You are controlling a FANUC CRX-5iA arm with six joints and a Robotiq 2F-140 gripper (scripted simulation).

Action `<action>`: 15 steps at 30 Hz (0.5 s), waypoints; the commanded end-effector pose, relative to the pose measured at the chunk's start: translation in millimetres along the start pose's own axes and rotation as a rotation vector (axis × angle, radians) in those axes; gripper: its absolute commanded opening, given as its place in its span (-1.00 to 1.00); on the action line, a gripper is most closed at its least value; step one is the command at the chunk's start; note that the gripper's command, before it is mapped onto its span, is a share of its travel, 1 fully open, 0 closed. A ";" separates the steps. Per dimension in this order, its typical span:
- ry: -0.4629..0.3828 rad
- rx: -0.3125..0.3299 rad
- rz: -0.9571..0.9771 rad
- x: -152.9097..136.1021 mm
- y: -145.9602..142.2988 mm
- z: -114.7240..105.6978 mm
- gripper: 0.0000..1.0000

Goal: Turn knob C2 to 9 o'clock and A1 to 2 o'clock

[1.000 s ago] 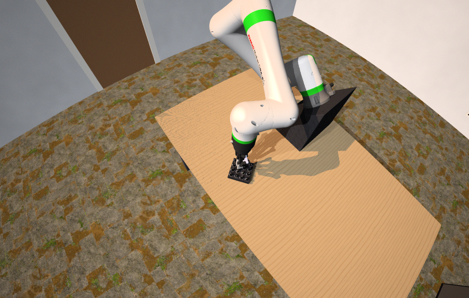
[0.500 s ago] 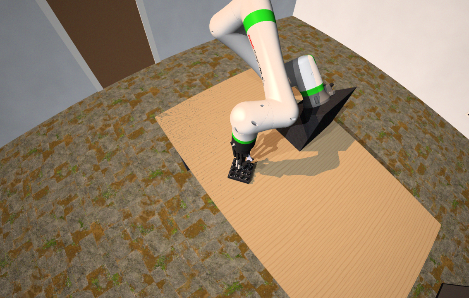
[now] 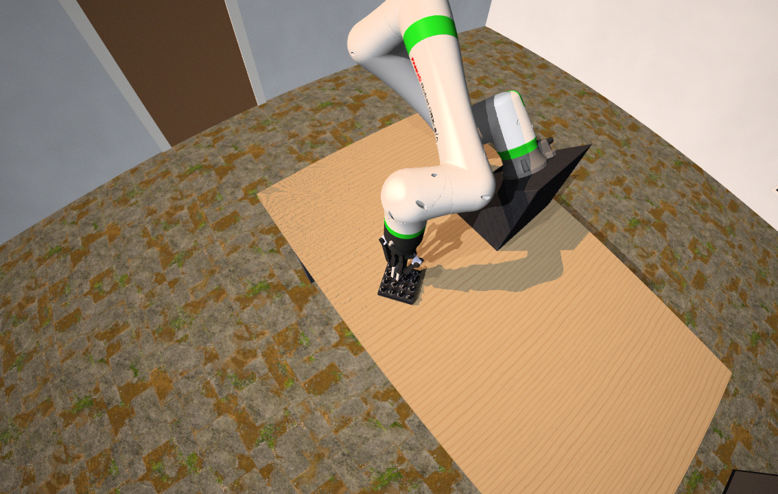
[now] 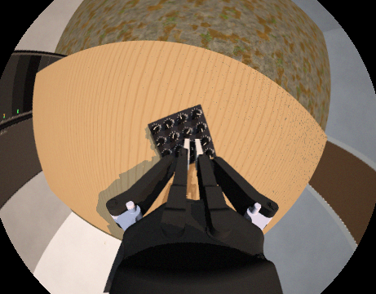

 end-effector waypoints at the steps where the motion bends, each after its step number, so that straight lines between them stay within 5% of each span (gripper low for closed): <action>1: 0.000 0.000 -0.018 0.1 0.0 -0.2 -0.90; 15: 0.000 0.000 -0.025 0.1 0.0 -0.2 -0.90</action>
Point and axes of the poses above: the point where the finger pads meet when closed, its own z axis out along the fingers, its own y axis across the jaws, x = y × z, the point moved 6 cm from there along -z, back along the fingers, and after that the axes turned 15 degrees about -z, right-handed, at the moved point
